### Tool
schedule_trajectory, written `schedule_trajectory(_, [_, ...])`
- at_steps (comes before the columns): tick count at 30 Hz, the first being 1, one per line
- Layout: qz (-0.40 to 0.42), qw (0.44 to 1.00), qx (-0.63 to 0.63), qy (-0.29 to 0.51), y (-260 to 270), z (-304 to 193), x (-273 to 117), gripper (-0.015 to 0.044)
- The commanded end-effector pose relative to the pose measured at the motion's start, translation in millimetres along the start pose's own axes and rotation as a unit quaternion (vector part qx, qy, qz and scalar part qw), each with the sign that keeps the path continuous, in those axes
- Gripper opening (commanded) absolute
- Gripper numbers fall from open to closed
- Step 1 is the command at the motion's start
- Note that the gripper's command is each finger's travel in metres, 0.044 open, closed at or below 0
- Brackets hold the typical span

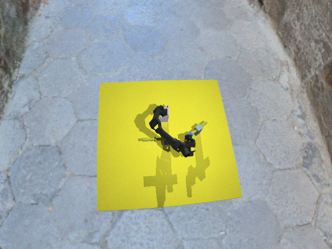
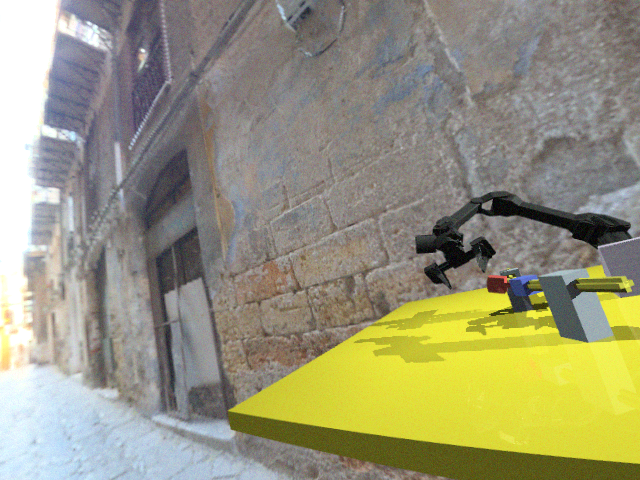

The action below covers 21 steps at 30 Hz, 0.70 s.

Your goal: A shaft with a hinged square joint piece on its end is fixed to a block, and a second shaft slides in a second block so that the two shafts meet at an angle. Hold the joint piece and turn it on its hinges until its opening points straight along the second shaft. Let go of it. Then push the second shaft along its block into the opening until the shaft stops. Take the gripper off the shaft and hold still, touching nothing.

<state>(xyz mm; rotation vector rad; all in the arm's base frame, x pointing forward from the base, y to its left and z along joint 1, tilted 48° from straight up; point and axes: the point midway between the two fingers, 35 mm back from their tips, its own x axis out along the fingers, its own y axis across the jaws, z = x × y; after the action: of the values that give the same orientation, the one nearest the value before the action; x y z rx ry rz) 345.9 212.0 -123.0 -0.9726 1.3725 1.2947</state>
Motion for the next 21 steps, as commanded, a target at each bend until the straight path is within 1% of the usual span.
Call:
schedule_trajectory(1, [-0.006, 0.998, 0.046, 0.029, 1.0, -1.3, 2.0, 0.0440])
schedule_trajectory(11, [-0.044, 0.980, 0.170, 0.094, 2.8, -2.2, -1.6, 0.0440])
schedule_trajectory(21, [-0.103, 0.941, 0.285, 0.148, 4.5, -2.7, -8.5, 0.0440])
